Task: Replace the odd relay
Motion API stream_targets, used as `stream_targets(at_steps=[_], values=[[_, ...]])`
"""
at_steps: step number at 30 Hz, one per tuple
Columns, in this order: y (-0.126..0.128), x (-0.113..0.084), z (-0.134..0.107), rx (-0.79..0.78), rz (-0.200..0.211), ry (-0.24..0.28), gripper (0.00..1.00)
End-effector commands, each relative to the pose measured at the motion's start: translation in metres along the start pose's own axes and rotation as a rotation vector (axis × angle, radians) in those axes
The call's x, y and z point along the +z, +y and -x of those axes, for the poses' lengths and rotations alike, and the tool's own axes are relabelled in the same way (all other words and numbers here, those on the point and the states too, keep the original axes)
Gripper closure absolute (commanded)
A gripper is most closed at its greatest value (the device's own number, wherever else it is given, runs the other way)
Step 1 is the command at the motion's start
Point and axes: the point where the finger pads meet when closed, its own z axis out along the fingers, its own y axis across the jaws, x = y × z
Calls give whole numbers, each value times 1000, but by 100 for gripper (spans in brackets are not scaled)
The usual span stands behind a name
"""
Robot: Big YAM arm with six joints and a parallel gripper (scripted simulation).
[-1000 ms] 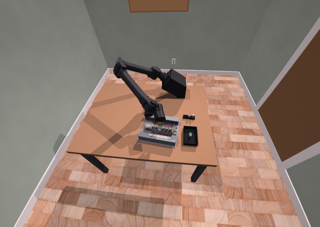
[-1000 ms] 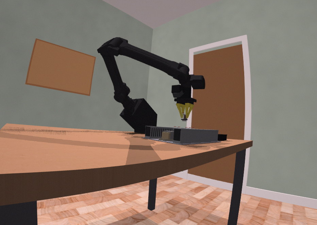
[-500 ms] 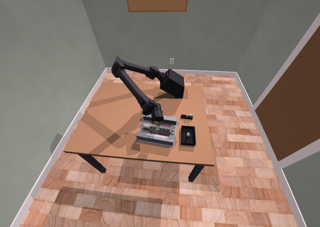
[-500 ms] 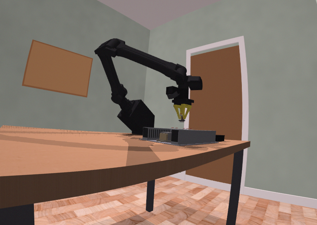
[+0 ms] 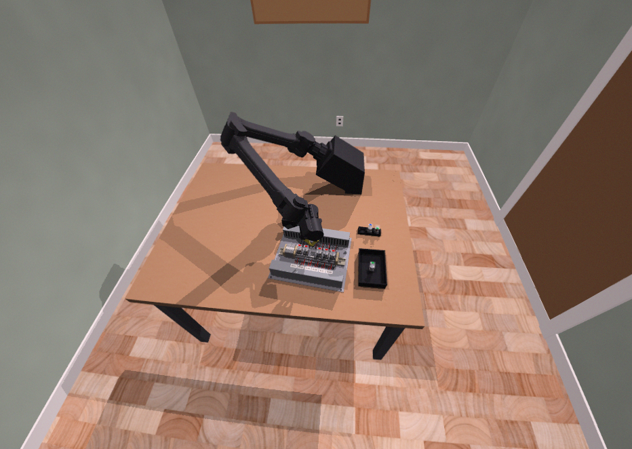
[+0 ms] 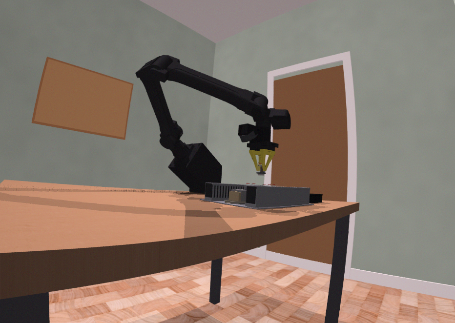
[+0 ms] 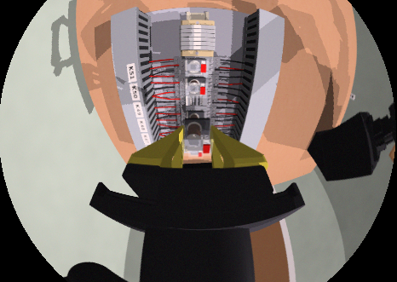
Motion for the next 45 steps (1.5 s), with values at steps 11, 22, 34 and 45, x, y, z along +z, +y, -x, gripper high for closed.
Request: stream_targets(at_steps=[11,22,34,45], values=[[16,-1,13,53,10,3,100],[10,15,8,28,0,-2,100],[5,22,4,11,-7,-4,100],[9,20,5,18,-4,-3,100]])
